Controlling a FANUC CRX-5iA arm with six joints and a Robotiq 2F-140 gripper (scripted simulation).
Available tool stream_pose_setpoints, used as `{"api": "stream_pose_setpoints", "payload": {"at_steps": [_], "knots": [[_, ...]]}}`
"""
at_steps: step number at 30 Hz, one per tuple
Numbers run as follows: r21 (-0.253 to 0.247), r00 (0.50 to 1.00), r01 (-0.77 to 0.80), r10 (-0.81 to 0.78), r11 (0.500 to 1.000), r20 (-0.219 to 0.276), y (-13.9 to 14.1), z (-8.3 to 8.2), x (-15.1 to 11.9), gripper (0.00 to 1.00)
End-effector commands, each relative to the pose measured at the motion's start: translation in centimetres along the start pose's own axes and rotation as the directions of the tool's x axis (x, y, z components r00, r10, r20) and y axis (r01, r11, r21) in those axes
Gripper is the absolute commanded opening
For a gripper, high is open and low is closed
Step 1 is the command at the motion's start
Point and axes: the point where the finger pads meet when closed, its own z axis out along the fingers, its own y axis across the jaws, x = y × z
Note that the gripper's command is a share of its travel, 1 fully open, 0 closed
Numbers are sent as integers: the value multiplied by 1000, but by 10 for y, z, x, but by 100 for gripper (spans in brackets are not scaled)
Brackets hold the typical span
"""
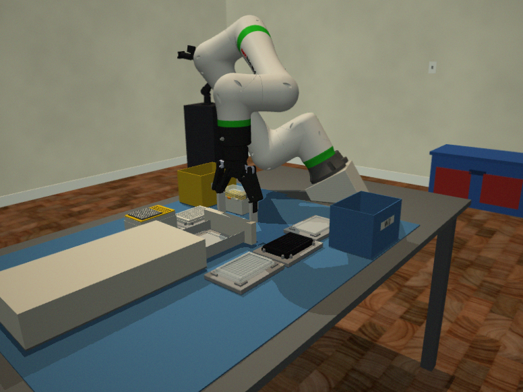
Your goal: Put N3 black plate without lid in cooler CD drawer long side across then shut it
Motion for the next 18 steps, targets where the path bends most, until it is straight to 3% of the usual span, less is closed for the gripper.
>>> {"api": "stream_pose_setpoints", "payload": {"at_steps": [1,18], "knots": [[0,1000,0,0,1000,0,0,-5,0,87],[0,1000,0,0,1000,0,0,-25,0,87]]}}
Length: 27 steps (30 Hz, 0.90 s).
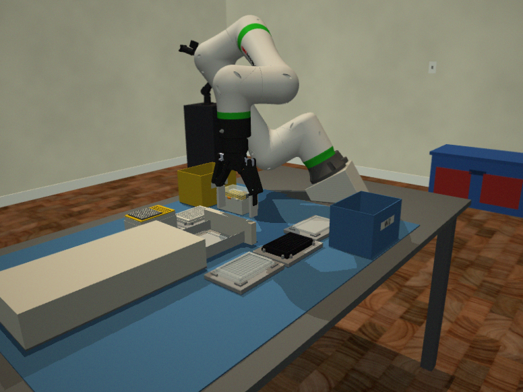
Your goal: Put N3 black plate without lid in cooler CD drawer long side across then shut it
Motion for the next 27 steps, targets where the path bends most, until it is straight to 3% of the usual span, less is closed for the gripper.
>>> {"api": "stream_pose_setpoints", "payload": {"at_steps": [1,27], "knots": [[0,1000,0,0,1000,0,0,-5,0,87],[0,1000,0,0,1000,0,0,-35,0,87]]}}
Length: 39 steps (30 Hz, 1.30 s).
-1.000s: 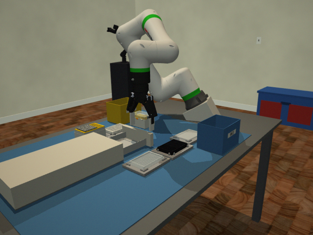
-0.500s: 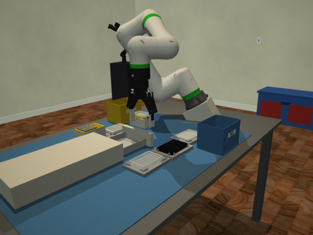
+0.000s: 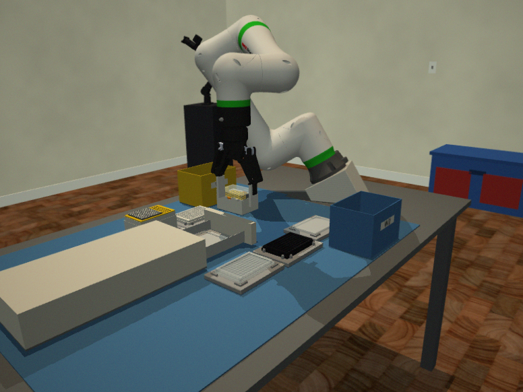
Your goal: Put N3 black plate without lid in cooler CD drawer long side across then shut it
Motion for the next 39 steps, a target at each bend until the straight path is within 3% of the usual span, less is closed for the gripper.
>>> {"api": "stream_pose_setpoints", "payload": {"at_steps": [1,27,37,38,39], "knots": [[0,1000,0,0,1000,0,0,-4,0,87],[0,1000,0,0,1000,0,0,-36,0,87],[0,1000,0,0,1000,0,0,-37,0,87],[0,1000,24,-24,1000,0,-4,-37,0,66],[0,1000,24,-24,1000,0,-8,-37,0,66]]}}
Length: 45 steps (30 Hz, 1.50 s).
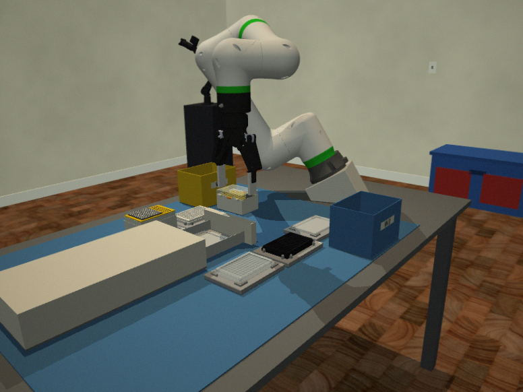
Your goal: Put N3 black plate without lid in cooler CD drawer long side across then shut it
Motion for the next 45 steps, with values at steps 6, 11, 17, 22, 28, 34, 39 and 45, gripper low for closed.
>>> {"api": "stream_pose_setpoints", "payload": {"at_steps": [6,11,17,22,28,34,39,45], "knots": [[0,1000,18,-18,1000,0,-31,-2,0,66],[0,1000,18,-18,1000,0,-43,-2,-1,66],[0,1000,18,-18,1000,0,-67,-3,-1,66],[0,1000,18,-18,1000,0,-87,-4,-1,66],[0,1000,18,-18,1000,0,-103,-5,-2,66],[0,1000,18,-18,1000,0,-127,-6,-2,66],[0,1000,18,-18,1000,0,-147,-7,-3,66],[0,1000,18,-18,1000,0,-163,-8,-3,66]]}}
